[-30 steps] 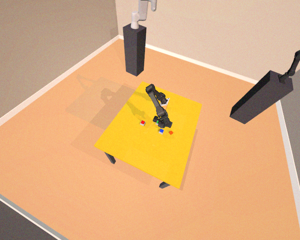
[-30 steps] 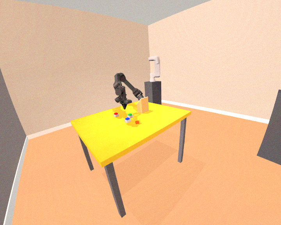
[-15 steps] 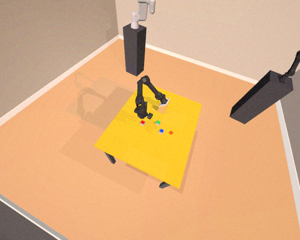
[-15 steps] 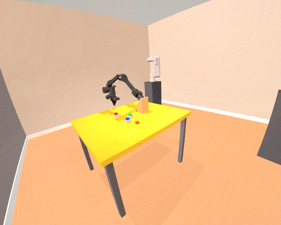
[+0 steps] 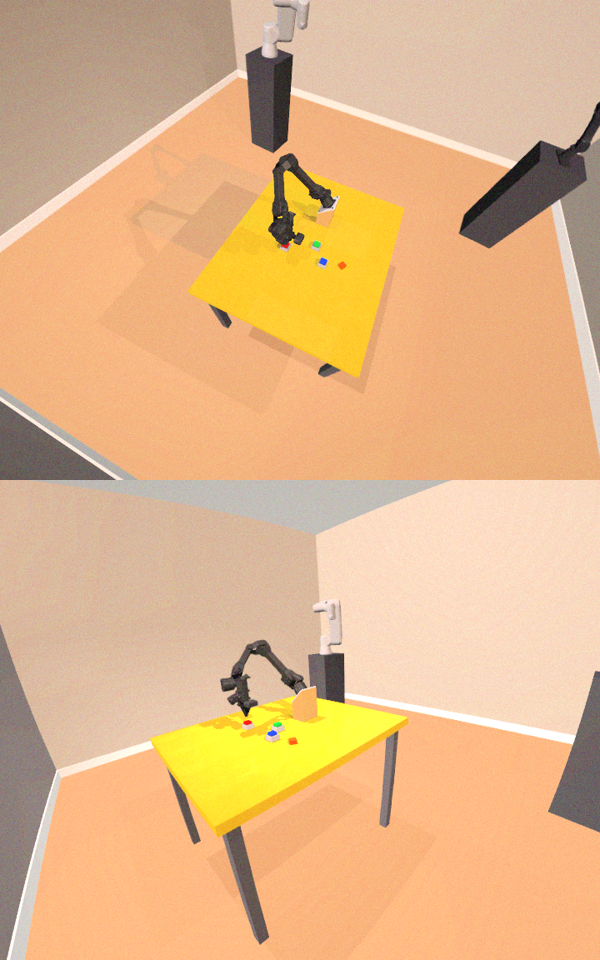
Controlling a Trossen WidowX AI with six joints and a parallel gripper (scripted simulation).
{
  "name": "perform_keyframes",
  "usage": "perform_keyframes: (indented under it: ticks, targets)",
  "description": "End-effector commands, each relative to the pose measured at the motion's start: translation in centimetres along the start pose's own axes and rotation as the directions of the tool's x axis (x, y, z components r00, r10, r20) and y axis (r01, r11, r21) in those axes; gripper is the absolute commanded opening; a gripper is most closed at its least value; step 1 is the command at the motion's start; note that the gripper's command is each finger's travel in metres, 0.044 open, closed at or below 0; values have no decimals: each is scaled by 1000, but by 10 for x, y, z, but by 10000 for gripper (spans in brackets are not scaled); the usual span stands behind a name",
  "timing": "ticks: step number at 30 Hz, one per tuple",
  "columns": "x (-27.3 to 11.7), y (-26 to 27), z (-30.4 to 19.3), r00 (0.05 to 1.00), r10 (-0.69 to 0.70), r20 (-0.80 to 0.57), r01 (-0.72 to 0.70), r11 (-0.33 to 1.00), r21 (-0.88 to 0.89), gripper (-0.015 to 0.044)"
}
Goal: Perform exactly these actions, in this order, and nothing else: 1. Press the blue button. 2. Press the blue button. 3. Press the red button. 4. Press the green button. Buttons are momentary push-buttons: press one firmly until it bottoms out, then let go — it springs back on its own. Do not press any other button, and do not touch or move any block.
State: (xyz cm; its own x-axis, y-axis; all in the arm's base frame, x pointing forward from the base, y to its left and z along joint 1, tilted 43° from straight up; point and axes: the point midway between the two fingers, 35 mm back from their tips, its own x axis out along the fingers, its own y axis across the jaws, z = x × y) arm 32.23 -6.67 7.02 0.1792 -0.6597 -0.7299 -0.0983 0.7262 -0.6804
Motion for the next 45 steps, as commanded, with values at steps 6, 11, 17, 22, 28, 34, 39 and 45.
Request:
perform_keyframes:
  ticks: [6,11,17,22,28,34,39,45]
  targets:
    - [15,1,-2,1000,4,-7,-4,1000,-8,20]
    - [24,1,-2,1000,3,-7,-3,1000,-9,20]
    - [32,1,-3,1000,2,-7,-2,1000,-9,20]
    - [33,1,-3,1000,2,-7,-2,1000,-9,20]
    - [33,1,-3,1000,2,-7,-2,1000,-9,20]
    - [33,1,-3,1000,2,-7,-2,1000,-9,20]
    - [29,0,-1,1000,-3,-2,3,1000,-1,20]
    - [0,1,-2,1000,4,-7,-4,1000,-8,20]
